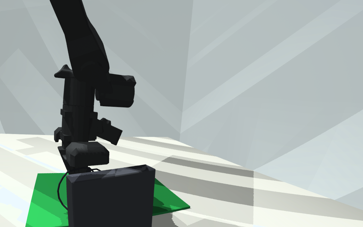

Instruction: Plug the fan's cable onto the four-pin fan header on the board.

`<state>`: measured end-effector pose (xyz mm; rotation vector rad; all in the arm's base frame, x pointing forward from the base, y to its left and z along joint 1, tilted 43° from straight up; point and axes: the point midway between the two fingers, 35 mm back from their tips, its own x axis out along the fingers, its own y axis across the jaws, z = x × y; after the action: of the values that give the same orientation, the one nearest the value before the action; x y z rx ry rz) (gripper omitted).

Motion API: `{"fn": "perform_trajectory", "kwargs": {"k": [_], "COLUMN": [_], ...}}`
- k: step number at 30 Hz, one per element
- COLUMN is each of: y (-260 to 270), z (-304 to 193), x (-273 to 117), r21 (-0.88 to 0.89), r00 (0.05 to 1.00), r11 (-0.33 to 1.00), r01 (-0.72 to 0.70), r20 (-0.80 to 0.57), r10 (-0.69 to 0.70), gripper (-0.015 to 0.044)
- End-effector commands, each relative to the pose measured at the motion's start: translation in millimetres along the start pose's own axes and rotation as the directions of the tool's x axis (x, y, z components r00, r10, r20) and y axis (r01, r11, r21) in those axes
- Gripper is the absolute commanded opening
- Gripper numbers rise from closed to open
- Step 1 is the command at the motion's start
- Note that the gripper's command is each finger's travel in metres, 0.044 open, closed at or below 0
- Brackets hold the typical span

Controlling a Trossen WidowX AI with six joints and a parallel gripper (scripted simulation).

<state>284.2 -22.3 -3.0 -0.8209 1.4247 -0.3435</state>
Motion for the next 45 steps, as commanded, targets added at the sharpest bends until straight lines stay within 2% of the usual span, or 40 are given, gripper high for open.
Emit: {"fn": "perform_trajectory", "kwargs": {"k": [1,45], "y": [0,-1], "z": [-2,-1], "x": [2,16], "r21": [-0.006,-0.004], "r00": [1.000,1.000], "r11": [1.000,1.000], "r01": [0.004,0.005], "r20": [-0.004,-0.004], "r10": [-0.004,-0.005], "gripper": [0.0000,0.0000]}}
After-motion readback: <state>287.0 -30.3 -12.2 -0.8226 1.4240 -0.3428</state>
